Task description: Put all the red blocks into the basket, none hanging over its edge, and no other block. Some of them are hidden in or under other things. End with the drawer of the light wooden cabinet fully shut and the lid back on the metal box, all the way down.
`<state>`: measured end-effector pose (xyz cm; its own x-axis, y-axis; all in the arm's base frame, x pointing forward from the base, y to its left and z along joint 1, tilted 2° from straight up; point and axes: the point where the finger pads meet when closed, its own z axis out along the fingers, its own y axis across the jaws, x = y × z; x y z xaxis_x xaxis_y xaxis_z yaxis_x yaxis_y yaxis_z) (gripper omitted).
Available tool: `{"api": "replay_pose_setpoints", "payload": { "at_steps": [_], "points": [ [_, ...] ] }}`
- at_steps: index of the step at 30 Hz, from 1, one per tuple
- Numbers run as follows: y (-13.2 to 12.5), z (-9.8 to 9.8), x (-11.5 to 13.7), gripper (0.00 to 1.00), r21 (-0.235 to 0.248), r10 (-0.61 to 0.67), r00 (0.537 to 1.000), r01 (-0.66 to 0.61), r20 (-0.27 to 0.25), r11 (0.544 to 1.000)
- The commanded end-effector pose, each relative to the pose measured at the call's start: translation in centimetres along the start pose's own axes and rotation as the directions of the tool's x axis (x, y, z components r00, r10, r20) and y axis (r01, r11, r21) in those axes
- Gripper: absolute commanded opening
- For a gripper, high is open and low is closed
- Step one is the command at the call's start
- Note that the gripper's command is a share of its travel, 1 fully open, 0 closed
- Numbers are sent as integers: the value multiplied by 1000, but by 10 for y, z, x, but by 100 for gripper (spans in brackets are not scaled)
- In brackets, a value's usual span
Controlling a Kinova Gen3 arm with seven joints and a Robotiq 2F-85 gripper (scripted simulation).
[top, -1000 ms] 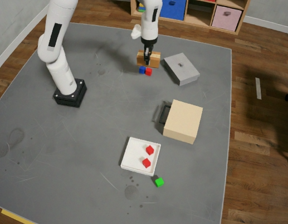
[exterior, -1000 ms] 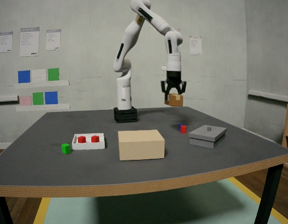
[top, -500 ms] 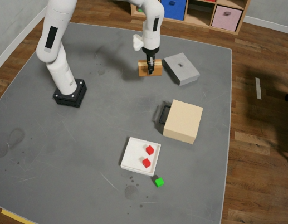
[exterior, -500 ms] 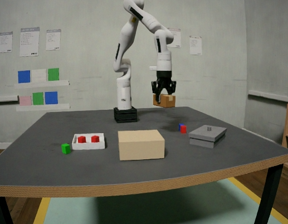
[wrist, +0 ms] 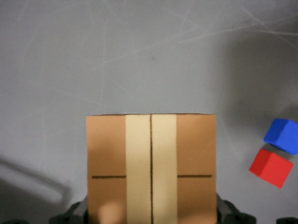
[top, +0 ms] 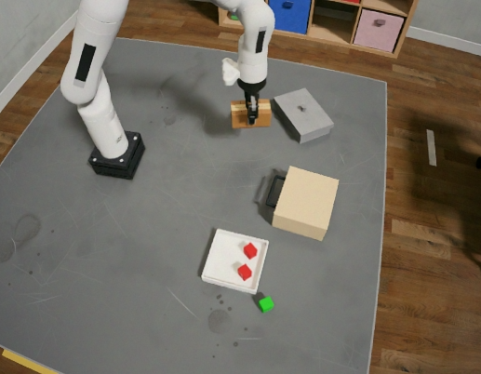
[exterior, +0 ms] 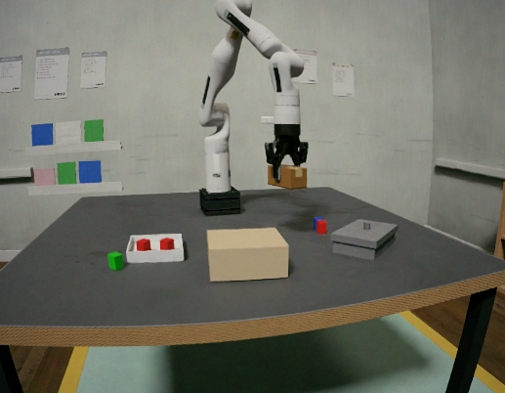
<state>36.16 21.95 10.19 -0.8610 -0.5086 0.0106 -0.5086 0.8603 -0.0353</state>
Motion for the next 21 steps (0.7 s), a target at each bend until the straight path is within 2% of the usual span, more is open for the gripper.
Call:
{"api": "replay_pose_setpoints", "payload": {
  "at_steps": [1, 21],
  "points": [
    [0, -1, -1, 67, 0, 0, 1000, 0, 2, 1000],
    [0, 7, -1, 67, -1, -1, 1000, 1, 1, 1000]
  ]
}}
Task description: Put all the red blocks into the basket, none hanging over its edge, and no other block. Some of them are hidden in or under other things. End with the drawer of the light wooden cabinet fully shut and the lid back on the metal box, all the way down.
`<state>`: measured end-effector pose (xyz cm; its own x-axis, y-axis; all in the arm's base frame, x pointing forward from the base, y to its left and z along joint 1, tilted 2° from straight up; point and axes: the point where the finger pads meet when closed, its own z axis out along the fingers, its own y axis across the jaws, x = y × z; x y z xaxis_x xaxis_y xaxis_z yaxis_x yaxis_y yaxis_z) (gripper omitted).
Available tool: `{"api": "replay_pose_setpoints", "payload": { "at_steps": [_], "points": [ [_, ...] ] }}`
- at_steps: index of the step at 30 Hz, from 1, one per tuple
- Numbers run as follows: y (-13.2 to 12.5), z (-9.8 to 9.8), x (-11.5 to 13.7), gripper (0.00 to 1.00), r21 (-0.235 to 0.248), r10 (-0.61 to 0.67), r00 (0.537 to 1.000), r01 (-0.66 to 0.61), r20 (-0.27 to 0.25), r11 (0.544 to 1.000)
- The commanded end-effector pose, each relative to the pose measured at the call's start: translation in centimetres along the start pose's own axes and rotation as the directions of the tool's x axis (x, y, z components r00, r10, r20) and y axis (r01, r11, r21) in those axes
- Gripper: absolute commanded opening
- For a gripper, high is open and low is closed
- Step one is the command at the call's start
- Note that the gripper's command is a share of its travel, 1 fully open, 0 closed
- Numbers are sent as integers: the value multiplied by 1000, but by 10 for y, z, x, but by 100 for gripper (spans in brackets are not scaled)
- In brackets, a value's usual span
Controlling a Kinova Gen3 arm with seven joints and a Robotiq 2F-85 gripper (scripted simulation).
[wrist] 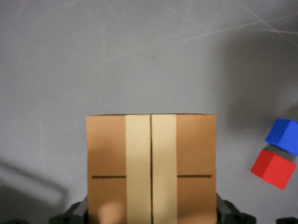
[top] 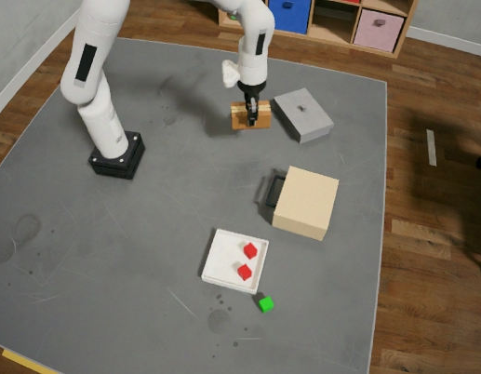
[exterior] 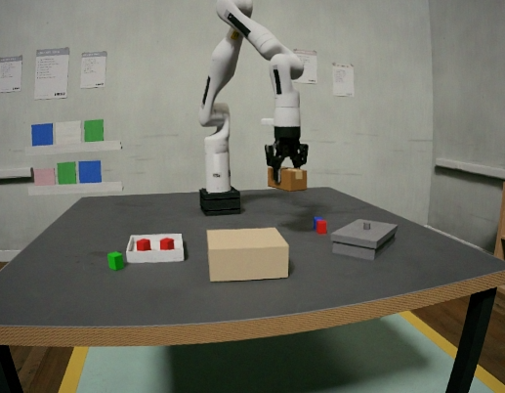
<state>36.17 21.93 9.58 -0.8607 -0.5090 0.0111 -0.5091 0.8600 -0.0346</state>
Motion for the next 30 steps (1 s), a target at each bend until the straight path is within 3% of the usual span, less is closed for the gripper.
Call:
{"api": "replay_pose_setpoints", "payload": {
  "at_steps": [1, 15, 30],
  "points": [
    [0, 2, 0, 67, 0, 0, 1000, 0, 2, 1000],
    [0, 17, -1, 67, 0, 0, 1000, 0, 2, 1000],
    [0, 45, -1, 67, 0, 0, 1000, 0, 2, 1000]
  ]
}}
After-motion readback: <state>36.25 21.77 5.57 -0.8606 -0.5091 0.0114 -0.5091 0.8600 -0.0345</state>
